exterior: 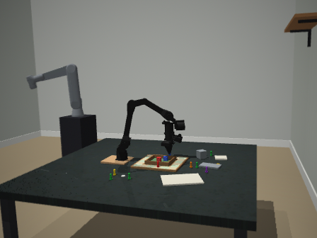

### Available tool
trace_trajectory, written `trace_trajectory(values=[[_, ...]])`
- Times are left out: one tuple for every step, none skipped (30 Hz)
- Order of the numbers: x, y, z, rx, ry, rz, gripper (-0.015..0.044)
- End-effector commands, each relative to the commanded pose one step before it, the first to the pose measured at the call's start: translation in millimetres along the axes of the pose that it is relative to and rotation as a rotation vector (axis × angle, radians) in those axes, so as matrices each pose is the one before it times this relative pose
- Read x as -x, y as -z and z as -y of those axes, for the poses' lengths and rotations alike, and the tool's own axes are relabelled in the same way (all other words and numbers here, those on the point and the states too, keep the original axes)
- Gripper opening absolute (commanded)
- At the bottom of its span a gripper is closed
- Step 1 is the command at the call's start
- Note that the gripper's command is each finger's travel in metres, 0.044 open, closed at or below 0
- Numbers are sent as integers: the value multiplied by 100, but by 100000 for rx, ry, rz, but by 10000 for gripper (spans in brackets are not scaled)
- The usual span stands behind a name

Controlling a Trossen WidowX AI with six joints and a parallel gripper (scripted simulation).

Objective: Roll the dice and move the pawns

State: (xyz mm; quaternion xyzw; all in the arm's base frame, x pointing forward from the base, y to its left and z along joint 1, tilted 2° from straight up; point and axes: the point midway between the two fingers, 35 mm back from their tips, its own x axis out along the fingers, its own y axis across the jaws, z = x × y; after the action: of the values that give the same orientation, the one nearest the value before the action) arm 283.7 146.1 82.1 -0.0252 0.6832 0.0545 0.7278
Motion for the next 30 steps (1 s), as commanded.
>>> trace_trajectory(values=[[-468,9,60,-617,418,-30,0],[-155,-1,0,0,0,-1,0],[-161,0,0,0,0,-1,0],[-162,1,0,0,0,-1,0],[-162,2,1,0,0,-1,0],[-162,3,1,0,0,-1,0],[-161,4,1,0,0,-1,0],[-130,4,1,0,0,-1,0],[-78,2,1,0,0,-1,0],[472,-52,-76,621,-530,325,26],[0,0,0,0,0,0,53],[0,0,0,0,0,0,79],[0,0,0,0,0,0,105],[0,0,0,0,0,0,131],[0,0,0,0,0,0,157],[0,0,0,0,0,0,184],[0,0,0,0,0,0,210],[0,0,0,0,0,0,236],[269,-24,-10,-35,28,-14,262],[812,-57,-25,-103,84,-45,289],[1367,-40,-20,-172,143,-80,315],[1381,28,7,-172,146,-87,341],[834,50,18,-103,89,-56,367],[278,22,8,-34,30,-19,394],[0,0,0,0,0,0,420],[0,0,0,0,0,0,440],[0,0,0,0,0,0,440],[165,111,207,16,24,-12,440],[486,347,615,47,72,-38,440],[782,623,1000,78,116,-67,440]])
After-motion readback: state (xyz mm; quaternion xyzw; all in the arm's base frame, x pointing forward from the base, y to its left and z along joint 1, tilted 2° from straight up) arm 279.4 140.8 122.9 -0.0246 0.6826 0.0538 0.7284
